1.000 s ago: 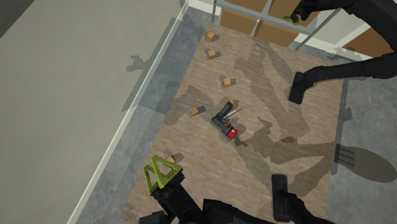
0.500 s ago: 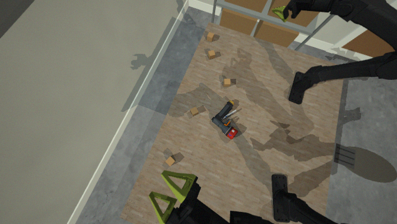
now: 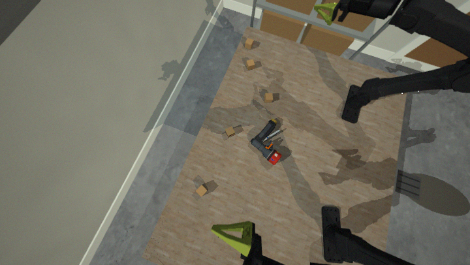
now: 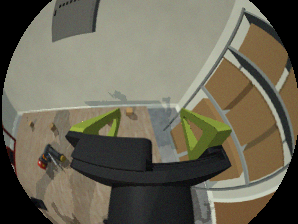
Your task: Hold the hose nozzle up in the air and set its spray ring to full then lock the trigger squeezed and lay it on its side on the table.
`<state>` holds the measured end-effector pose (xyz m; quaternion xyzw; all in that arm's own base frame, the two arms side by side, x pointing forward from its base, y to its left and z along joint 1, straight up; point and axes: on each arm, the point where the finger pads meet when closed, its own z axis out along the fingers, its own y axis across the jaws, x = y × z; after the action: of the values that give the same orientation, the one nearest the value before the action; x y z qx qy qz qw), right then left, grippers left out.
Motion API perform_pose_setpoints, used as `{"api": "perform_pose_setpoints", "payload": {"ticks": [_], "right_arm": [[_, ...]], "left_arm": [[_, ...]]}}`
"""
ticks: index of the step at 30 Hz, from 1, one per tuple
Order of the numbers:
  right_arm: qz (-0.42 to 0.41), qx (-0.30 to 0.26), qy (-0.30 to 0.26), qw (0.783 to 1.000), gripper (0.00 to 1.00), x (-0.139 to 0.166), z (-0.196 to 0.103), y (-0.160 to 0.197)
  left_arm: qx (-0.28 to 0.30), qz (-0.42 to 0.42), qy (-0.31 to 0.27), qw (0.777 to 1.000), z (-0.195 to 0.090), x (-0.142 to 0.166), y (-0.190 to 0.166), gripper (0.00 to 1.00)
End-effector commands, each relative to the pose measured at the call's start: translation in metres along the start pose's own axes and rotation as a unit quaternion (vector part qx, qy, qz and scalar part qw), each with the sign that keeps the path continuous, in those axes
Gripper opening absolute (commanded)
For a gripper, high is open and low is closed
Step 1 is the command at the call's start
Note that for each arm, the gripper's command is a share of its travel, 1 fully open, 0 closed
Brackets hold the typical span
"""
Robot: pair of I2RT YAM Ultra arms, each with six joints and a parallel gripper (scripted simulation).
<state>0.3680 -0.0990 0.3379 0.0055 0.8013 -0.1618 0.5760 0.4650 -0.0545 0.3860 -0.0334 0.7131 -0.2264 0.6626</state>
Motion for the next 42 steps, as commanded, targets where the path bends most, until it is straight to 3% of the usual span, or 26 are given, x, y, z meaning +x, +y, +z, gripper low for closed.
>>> {"api": "perform_pose_setpoints", "payload": {"ticks": [1,5,15,21,23,24,25,30,41,42], "right_arm": [[0.041,-0.012,-0.072,0.997,1.0,-0.035,-0.011,0.014],[0.051,-0.024,-0.084,0.995,1.0,-0.043,-0.009,0.023],[0.122,-0.105,-0.179,0.971,1.0,-0.094,-0.04,0.07],[0.128,-0.119,-0.184,0.967,1.0,-0.096,-0.045,0.08],[0.112,-0.102,-0.166,0.974,1.0,-0.095,-0.035,0.069],[0.11,-0.103,-0.18,0.972,1.0,-0.102,-0.047,0.067],[0.107,-0.117,-0.189,0.969,1.0,-0.108,-0.055,0.074],[0.107,-0.116,-0.181,0.971,1.0,-0.103,-0.049,0.073],[0.114,-0.112,-0.171,0.972,1.0,-0.096,-0.043,0.07],[0.113,-0.119,-0.171,0.971,0.77,-0.097,-0.045,0.075]], "left_arm": [[-0.05,0.068,-0.018,0.996,-0.026,-0.015,0.008,1.0],[-0.059,0.091,-0.023,0.994,-0.036,-0.02,0.004,1.0],[-0.155,0.198,-0.027,0.967,-0.097,-0.028,0.028,1.0],[-0.164,0.208,-0.03,0.964,-0.106,-0.03,0.029,1.0],[-0.146,0.19,-0.049,0.97,-0.095,-0.042,0.024,1.0],[-0.133,0.187,-0.079,0.97,-0.108,-0.061,0.009,1.0],[-0.125,0.185,-0.084,0.971,-0.11,-0.063,0.003,0.37],[-0.13,0.18,-0.06,0.973,-0.095,-0.048,0.014,0.37],[-0.138,0.184,-0.047,0.972,-0.096,-0.036,0.023,0.37],[-0.138,0.184,-0.047,0.972,-0.096,-0.036,0.023,0.37]]}}
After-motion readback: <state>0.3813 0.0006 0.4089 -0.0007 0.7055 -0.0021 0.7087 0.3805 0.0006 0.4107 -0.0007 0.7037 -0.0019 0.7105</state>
